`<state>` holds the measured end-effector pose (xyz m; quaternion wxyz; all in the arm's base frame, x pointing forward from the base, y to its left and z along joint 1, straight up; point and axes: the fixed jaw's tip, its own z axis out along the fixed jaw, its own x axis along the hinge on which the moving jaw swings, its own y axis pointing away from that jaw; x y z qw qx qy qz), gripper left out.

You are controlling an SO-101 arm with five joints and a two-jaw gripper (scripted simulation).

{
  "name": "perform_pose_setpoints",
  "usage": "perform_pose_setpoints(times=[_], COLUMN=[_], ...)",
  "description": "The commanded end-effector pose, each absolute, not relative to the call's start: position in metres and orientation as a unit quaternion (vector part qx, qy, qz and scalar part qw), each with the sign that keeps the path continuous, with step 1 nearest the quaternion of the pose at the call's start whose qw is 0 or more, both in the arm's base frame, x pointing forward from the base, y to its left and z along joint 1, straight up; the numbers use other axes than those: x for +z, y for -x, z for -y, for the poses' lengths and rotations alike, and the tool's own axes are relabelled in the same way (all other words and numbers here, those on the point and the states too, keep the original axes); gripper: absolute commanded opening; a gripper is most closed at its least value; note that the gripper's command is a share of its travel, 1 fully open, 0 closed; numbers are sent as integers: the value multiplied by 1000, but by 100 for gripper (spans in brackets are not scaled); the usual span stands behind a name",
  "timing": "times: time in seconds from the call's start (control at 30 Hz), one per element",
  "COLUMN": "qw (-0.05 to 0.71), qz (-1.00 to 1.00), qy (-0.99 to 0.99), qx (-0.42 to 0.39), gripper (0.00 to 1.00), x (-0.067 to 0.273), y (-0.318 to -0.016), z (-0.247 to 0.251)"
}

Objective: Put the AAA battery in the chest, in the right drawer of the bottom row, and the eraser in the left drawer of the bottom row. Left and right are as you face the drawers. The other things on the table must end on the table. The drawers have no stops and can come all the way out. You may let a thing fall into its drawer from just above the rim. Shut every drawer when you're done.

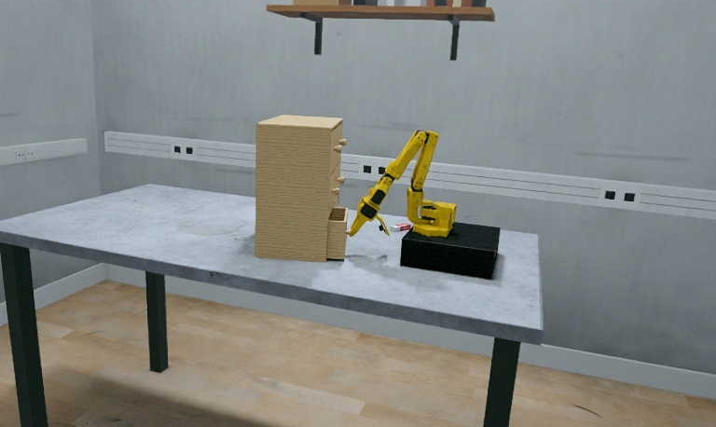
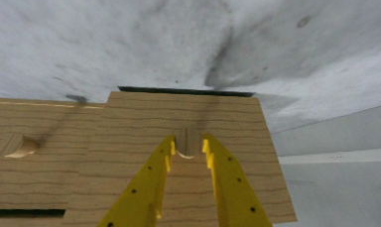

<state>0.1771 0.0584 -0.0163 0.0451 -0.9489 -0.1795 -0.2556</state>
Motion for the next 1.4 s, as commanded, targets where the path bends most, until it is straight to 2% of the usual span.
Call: perform_pose_setpoints(times=[0.0, 1.37], qw=[46, 47], qz=[181, 184], qy=[949, 948], qx=[-256, -256], gripper=[0, 0], x=[-16, -16], y=[-175, -162], z=[-59, -55])
